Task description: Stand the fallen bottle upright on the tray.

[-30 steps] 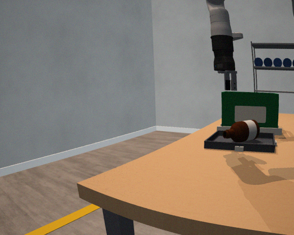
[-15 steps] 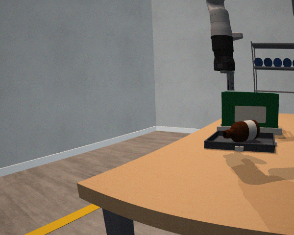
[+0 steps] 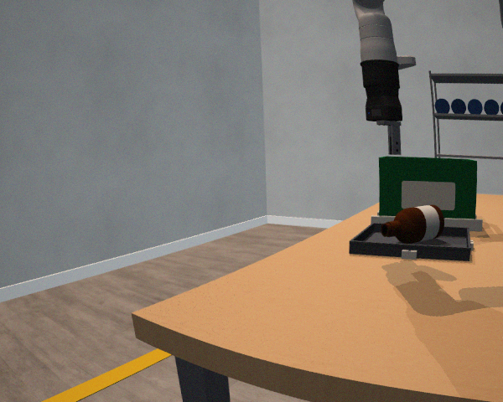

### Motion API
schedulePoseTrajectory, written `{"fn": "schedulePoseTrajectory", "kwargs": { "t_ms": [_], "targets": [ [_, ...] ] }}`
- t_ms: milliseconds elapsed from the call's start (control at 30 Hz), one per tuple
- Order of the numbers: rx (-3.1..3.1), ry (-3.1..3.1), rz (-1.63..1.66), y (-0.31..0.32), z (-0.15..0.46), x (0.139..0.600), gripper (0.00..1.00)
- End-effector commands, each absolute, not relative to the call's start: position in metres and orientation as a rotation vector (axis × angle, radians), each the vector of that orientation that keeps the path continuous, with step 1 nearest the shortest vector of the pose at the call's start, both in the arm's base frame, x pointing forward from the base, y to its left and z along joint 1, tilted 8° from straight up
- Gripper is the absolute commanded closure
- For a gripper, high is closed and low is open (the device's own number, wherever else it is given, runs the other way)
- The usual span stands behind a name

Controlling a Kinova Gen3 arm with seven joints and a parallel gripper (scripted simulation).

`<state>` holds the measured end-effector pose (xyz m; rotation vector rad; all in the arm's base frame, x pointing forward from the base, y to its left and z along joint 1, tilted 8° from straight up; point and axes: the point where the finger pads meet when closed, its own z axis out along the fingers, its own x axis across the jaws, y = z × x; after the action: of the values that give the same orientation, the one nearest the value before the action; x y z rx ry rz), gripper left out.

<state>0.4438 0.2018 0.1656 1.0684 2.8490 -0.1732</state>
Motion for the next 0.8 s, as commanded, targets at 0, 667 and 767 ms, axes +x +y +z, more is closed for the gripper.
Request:
{"fn": "schedulePoseTrajectory", "kwargs": {
  "t_ms": [0,667,767],
  "targets": [
    [1.089,2.846,-0.17,0.2018,0.1663,0.4438,1.0],
    [1.089,2.846,-0.17,0.2018,0.1663,0.4438,0.0],
    [1.089,2.846,-0.17,0.2018,0.1663,0.4438,0.0]
  ]
}}
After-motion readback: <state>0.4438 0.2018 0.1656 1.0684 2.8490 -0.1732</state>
